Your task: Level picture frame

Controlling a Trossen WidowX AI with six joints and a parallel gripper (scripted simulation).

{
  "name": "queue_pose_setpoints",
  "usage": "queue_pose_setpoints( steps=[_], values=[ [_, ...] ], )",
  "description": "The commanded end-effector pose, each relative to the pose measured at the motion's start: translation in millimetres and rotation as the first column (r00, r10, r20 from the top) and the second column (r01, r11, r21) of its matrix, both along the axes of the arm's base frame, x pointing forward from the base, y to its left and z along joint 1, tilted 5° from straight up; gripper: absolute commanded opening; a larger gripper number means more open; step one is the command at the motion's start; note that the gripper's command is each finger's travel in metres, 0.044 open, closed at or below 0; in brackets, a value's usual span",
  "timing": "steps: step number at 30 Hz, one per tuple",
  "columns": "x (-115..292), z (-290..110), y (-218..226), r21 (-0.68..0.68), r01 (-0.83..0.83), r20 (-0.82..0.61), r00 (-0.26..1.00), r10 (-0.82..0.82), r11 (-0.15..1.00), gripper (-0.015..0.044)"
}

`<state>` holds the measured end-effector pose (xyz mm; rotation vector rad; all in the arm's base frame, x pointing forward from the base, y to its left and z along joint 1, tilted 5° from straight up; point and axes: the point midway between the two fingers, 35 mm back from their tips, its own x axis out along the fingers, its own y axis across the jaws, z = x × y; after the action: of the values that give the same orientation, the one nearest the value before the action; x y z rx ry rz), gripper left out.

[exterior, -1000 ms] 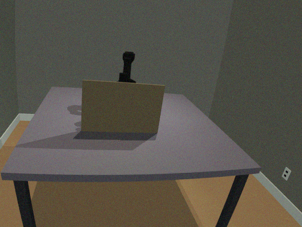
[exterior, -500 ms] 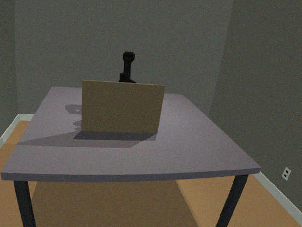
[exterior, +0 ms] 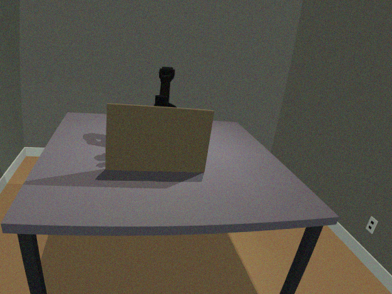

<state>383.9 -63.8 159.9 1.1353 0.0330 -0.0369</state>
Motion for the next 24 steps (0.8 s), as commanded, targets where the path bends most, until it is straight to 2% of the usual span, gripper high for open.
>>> queue_pose_setpoints(
  steps=[1,12,19,24],
  values=[
    [0.2,-0.3,-0.5,0.004,0.004,0.000,1.000,-0.004,1.000,0.0260],
    [0.2,-0.3,-0.5,0.004,0.004,0.000,1.000,-0.004,1.000,0.0260],
    [0.2,-0.3,-0.5,0.004,0.004,0.000,1.000,-0.004,1.000,0.0076],
    [0.2,-0.3,-0.5,0.004,0.004,0.000,1.000,-0.004,1.000,0.0043]
  ],
)
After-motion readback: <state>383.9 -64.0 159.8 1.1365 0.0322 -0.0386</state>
